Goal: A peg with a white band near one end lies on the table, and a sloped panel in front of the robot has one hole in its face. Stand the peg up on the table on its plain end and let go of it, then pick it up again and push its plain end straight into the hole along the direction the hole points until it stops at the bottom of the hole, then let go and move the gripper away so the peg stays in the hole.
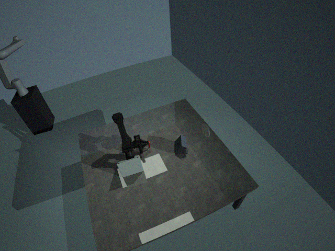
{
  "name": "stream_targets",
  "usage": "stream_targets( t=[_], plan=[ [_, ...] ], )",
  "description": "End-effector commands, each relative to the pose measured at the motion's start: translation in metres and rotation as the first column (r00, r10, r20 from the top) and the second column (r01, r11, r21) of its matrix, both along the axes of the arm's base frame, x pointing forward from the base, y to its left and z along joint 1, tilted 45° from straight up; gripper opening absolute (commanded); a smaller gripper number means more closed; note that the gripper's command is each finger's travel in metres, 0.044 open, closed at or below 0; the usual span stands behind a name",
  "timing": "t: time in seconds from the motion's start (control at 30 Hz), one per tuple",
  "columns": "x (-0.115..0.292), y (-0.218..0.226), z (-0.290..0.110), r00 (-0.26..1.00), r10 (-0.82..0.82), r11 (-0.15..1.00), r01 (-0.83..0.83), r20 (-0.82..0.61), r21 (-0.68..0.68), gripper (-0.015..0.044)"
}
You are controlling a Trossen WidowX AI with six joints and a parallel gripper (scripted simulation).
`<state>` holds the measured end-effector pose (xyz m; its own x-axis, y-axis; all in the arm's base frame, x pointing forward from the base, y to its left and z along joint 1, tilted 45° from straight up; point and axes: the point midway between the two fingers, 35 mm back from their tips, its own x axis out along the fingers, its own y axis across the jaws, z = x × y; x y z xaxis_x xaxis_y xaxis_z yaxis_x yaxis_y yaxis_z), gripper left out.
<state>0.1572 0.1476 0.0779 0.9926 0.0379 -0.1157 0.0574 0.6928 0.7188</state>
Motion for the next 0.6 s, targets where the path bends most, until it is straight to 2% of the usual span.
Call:
stream_targets(
  t=[0.0,0.3,0.4,0.57],
  plan=[
    [-0.0012,0.0020,-0.0012,1.000,0.001,1.000,-0.001,-0.001,0.000,0.0049],
    [-0.0013,0.0009,-0.0013,1.000,-0.009,1.000,0.009,0.008,0.000,0.0049],
    [-0.0010,-0.0001,-0.0008,1.000,-0.012,1.000,0.012,0.011,-0.002,0.0128],
    [-0.0010,-0.0001,-0.0008,1.000,-0.012,1.000,0.012,0.011,-0.002,0.0130]
  ],
)
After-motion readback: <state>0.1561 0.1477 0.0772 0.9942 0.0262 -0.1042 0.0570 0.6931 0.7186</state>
